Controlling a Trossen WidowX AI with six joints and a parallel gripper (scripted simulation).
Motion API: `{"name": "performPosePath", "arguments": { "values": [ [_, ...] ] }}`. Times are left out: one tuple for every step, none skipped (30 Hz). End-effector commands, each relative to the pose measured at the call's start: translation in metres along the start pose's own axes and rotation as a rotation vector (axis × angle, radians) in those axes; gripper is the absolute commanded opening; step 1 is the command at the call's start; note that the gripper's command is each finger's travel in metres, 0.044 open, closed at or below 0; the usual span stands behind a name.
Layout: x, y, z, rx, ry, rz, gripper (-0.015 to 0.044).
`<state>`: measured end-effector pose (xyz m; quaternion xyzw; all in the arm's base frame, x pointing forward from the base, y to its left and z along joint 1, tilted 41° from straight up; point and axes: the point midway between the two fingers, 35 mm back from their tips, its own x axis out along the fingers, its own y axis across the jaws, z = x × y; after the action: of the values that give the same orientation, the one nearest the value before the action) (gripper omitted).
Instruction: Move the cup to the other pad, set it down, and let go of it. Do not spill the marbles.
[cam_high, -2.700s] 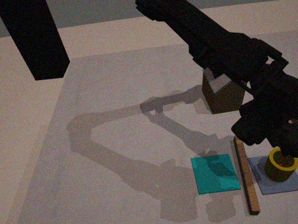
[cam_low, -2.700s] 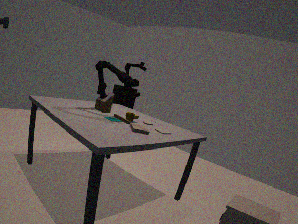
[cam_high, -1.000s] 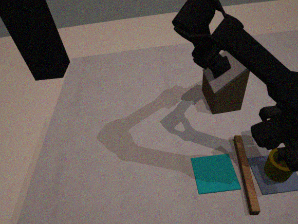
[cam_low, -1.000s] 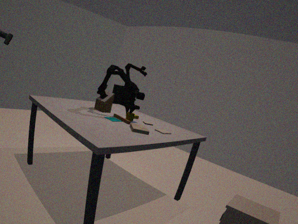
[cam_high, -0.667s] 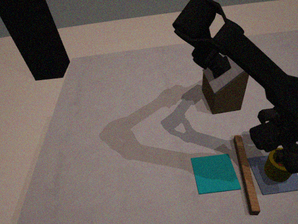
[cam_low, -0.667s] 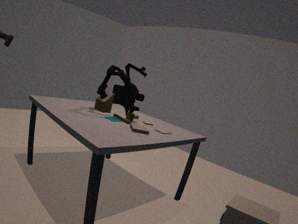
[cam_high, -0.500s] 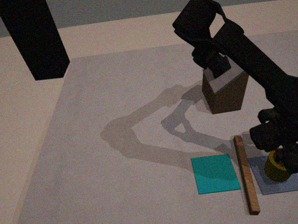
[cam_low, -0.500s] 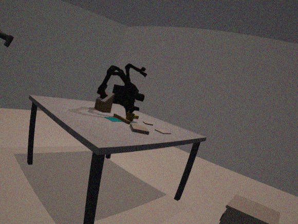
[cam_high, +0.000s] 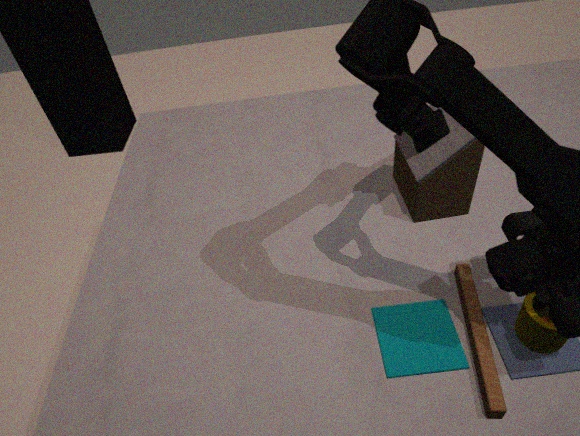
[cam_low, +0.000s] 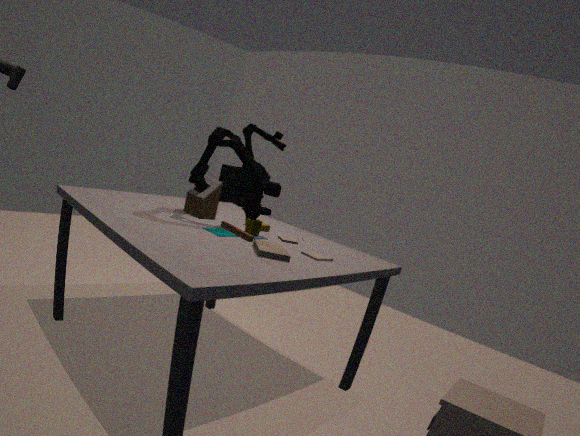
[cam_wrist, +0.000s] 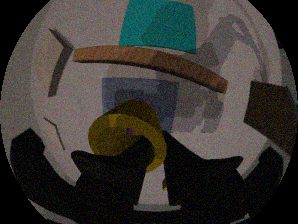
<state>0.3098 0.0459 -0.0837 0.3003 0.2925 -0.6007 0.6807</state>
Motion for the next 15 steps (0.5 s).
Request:
{"name": "performPosePath", "arguments": {
  "values": [
    [0.0,0.0,0.0,0.001,0.0,0.0,0.0013],
    [0.0,0.0,0.0,0.001,0.0,0.0,0.0],
    [-0.001,0.0,0.0,0.001,0.0,0.0,0.0],
    [-0.002,0.0,0.0,0.001,0.0,0.0,0.0],
    [-0.004,0.0,0.0,0.0,0.0,0.0,0.0],
    [-0.007,0.001,0.0,0.0,0.0,0.0,0.0],
    [-0.01,0.001,0.0,0.0,0.0,0.001,0.0],
    [-0.014,0.001,-0.001,0.0,0.0,0.001,0.0],
    [-0.018,0.001,-0.001,-0.001,0.0,0.001,0.0],
    [-0.023,0.0,-0.001,-0.001,0.0,0.001,0.0],
    [-0.027,0.0,0.0,-0.001,0.0,0.002,0.0],
    [-0.032,0.0,0.0,-0.002,0.0,0.002,0.0],
    [-0.036,-0.001,0.0,-0.002,0.0,0.002,0.0],
    [-0.041,-0.001,0.0,-0.002,-0.001,0.002,0.0],
    [-0.045,-0.002,0.0,-0.003,-0.001,0.003,0.0]
  ]
}}
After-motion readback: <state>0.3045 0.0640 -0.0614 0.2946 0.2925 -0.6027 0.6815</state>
